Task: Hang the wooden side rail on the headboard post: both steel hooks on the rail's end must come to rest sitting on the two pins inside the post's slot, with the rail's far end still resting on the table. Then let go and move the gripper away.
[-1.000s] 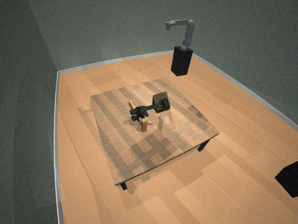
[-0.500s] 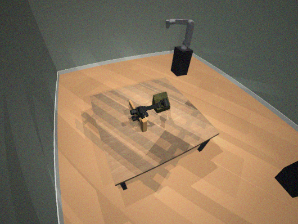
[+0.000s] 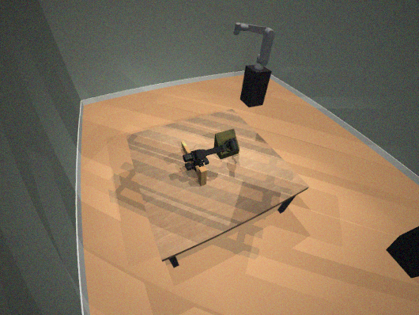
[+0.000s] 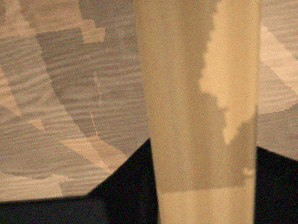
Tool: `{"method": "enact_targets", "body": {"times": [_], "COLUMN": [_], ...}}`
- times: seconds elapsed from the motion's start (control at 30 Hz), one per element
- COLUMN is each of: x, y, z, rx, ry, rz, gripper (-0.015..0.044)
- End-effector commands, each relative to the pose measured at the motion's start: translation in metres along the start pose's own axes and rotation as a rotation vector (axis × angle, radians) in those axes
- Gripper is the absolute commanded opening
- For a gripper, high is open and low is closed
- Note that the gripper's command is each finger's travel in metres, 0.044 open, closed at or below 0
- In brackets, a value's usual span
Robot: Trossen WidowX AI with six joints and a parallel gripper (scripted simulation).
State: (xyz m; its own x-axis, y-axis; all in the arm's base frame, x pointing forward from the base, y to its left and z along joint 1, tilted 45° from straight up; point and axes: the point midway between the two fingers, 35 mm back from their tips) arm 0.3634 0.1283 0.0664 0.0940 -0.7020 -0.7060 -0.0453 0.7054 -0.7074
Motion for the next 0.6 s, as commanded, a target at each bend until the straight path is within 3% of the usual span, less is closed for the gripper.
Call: {"method": "enact_targets", "body": {"times": [0.0,0.57], "x": [-0.0018,-0.0038], "y": [-0.0052,-0.0048], "z": [0.0025,0.0018], "rx": [0.016,0.016], "ry": [-0.001,-0.001], "rz": [-0.001,-0.001], "gripper": [0.0000,0.0000]}}
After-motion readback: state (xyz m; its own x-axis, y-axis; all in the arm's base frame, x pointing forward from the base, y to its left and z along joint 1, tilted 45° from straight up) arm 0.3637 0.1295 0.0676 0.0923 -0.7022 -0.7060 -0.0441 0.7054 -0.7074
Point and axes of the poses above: the point midway between the two fingers, 35 mm back from their tips, its own y axis out along the fingers, its own z axis across the jaws, x = y × z, and after that the axes turned 3 degrees about -y, right-handed
